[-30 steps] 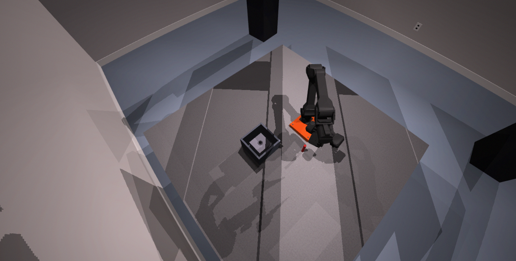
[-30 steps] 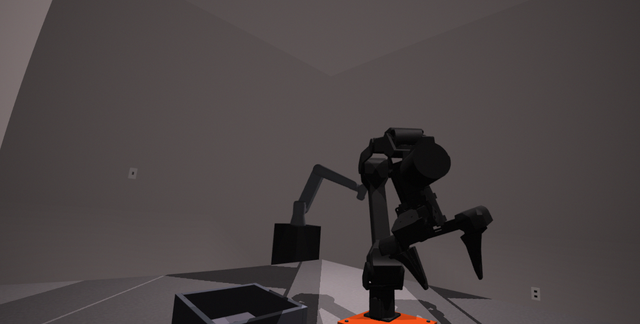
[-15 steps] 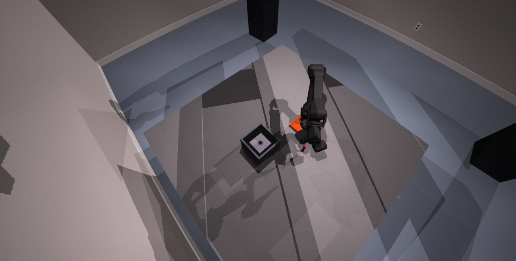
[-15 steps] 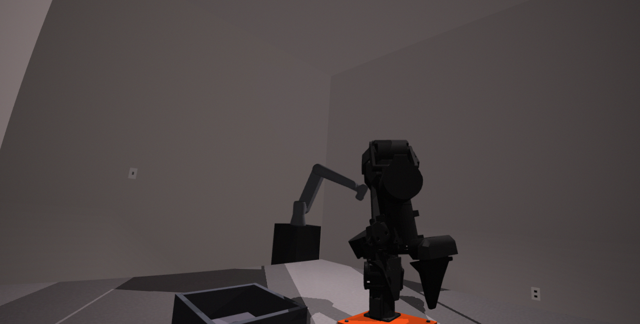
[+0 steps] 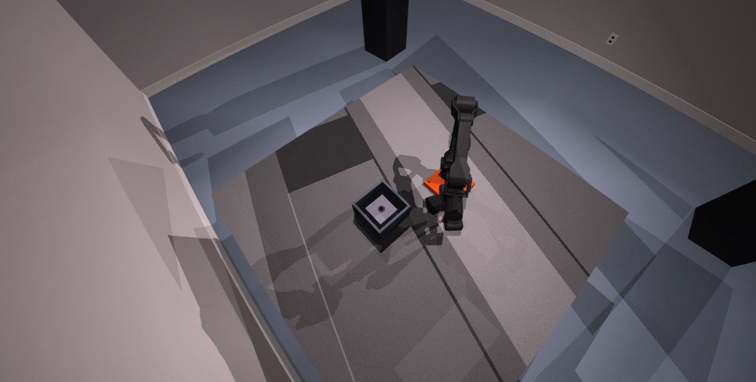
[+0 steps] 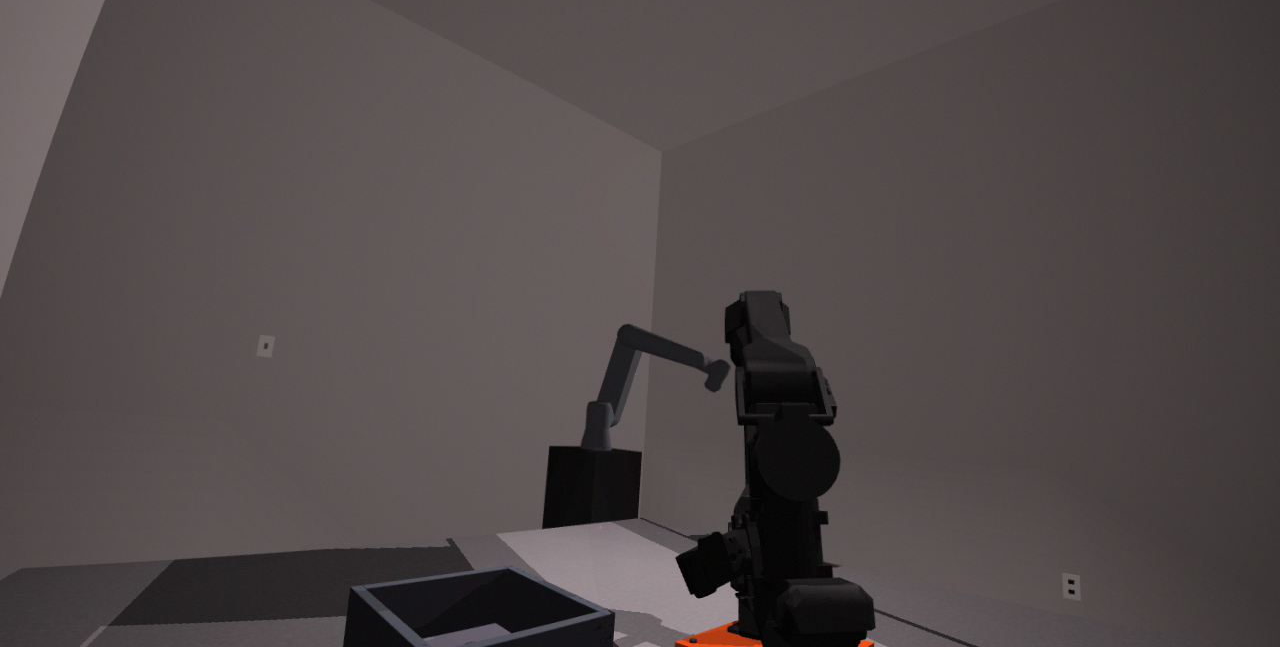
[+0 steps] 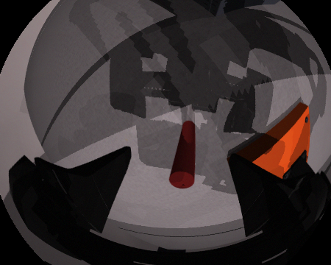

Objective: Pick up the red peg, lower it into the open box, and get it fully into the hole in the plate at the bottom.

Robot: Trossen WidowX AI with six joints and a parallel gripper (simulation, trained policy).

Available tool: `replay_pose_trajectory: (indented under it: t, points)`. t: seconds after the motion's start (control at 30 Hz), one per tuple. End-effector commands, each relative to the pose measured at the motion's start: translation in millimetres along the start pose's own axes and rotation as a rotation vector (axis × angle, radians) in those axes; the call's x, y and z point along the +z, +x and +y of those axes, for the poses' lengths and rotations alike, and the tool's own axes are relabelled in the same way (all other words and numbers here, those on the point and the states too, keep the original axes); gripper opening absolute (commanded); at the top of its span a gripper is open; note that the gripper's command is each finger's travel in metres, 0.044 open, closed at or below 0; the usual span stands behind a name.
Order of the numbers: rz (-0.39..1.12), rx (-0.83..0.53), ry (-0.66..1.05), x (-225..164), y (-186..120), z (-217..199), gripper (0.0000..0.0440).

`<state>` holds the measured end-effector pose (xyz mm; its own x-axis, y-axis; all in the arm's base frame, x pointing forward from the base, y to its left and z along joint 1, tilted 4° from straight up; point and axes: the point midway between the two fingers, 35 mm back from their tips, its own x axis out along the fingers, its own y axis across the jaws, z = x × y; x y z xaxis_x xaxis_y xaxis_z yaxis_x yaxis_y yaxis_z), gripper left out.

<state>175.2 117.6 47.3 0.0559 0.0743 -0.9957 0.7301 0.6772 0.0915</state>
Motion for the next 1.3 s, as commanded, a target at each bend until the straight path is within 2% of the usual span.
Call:
replay_pose_trajectory:
  t: [0.0,0.13,0.57,0.7,1.27]
  points:
    - [-0.018,0.004,0.044,3,11,-2,0.0433]
    - [-0.022,-0.003,0.099,4,21,-6,0.0355]
    - [0.034,-0.016,0.164,7,21,-8,0.0015]
    - [-0.016,0.005,0.133,15,11,-6,0.0]
    - [-0.206,0.051,0.005,55,-46,-1,0.0]
